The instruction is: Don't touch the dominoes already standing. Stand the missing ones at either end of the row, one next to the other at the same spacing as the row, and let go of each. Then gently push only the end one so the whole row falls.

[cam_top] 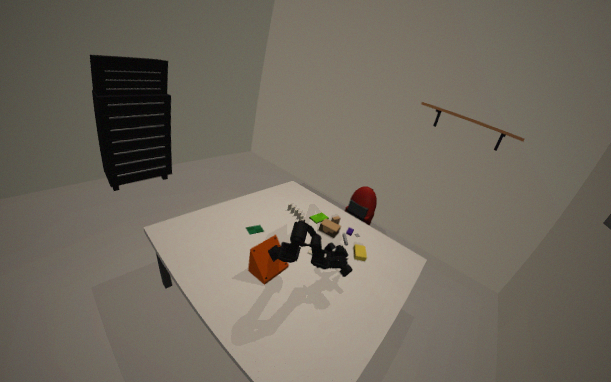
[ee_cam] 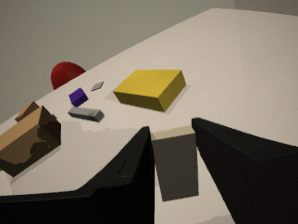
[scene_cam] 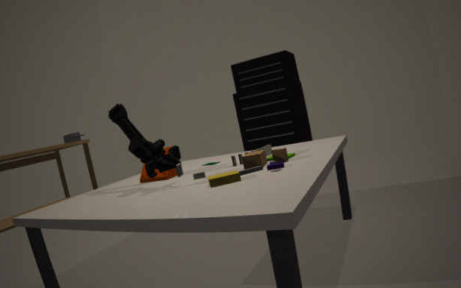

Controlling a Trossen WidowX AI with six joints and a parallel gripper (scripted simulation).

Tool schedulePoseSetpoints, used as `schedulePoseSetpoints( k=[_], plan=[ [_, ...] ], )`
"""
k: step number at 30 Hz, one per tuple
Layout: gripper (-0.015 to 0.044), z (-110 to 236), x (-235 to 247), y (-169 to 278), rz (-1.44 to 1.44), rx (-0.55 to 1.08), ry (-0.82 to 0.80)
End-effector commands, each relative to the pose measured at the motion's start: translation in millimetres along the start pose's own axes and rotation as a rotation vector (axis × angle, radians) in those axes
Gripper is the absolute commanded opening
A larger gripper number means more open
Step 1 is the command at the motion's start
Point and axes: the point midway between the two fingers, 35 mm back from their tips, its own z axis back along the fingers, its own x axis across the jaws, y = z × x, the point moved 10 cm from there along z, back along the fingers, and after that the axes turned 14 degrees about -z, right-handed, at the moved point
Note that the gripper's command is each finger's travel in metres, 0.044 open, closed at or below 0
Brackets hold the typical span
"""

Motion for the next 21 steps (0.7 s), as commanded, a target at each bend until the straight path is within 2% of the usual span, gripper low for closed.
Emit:
schedulePoseSetpoints(
  k=[1,9,21],
  plan=[
    [0.0107,10.7,3.3,3.1,0.072,-0.060,-0.008],
    [0.0107,32.0,10.4,9.4,0.241,-0.177,-0.017],
    [0.0107,32.5,10.6,9.5,0.245,-0.179,-0.017]
  ],
)
